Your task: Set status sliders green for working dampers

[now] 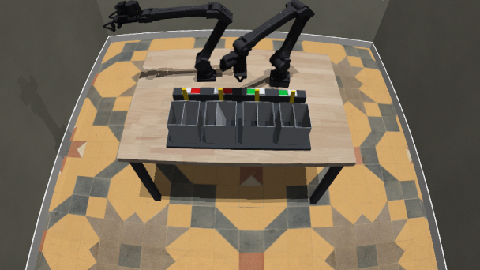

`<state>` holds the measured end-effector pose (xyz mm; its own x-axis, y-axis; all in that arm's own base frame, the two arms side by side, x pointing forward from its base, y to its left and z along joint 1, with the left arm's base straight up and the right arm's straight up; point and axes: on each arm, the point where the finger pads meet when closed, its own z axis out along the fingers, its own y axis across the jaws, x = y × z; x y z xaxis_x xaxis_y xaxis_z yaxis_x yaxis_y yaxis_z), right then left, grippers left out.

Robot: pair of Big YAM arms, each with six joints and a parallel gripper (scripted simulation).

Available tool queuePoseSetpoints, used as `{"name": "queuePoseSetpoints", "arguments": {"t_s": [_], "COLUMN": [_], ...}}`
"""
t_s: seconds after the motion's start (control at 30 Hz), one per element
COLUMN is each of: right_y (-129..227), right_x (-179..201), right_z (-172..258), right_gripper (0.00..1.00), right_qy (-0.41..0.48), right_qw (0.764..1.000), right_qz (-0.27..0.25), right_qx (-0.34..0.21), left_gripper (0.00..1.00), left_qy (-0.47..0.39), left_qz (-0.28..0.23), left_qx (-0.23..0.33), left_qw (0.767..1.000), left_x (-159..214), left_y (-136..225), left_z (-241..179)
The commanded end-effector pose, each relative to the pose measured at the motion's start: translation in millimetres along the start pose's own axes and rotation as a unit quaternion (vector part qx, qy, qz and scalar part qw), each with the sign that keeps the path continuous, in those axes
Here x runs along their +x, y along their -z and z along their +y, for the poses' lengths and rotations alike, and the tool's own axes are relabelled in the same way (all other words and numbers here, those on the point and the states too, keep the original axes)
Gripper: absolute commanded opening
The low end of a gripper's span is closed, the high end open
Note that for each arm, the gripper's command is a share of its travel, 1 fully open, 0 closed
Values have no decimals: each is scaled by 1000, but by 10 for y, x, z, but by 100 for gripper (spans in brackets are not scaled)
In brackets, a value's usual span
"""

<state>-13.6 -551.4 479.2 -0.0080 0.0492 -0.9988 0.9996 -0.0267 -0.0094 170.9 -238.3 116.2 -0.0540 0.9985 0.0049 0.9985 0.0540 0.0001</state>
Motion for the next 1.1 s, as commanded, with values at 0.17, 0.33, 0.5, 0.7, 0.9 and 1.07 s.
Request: {"name": "queuePoseSetpoints", "arguments": {"t_s": [0.17, 0.33, 0.5, 0.7, 0.9, 1.07], "right_y": [77, 77, 77, 77, 77, 77], "right_x": [-210, -210, -210, -210, -210, -210], "right_z": [-56, -56, -56, -56, -56, -56], "right_gripper": [100, 100, 100, 100, 100, 100], "right_qy": [-5, -5, -5, -5, -5, -5], "right_qw": [1000, 1000, 1000, 1000, 1000, 1000], "right_qz": [-24, -24, -24, -24, -24, -24], "right_qx": [3, 3, 3, 3, 3, 3], "left_gripper": [0, 0, 0, 0, 0, 0], "left_qy": [0, 0, 0, 0, 0, 0], "left_qz": [-15, -19, -28, -28, -19, -19], "left_qx": [-7, -10, -14, -12, -7, -6], "left_qw": [1000, 1000, 1000, 1000, 1000, 1000], "left_x": [-81, -158, -548, -1233, -1850, -2468], "left_y": [136, 172, 199, 187, 182, 180], "left_z": [84, 108, 107, 77, 38, 20]}}
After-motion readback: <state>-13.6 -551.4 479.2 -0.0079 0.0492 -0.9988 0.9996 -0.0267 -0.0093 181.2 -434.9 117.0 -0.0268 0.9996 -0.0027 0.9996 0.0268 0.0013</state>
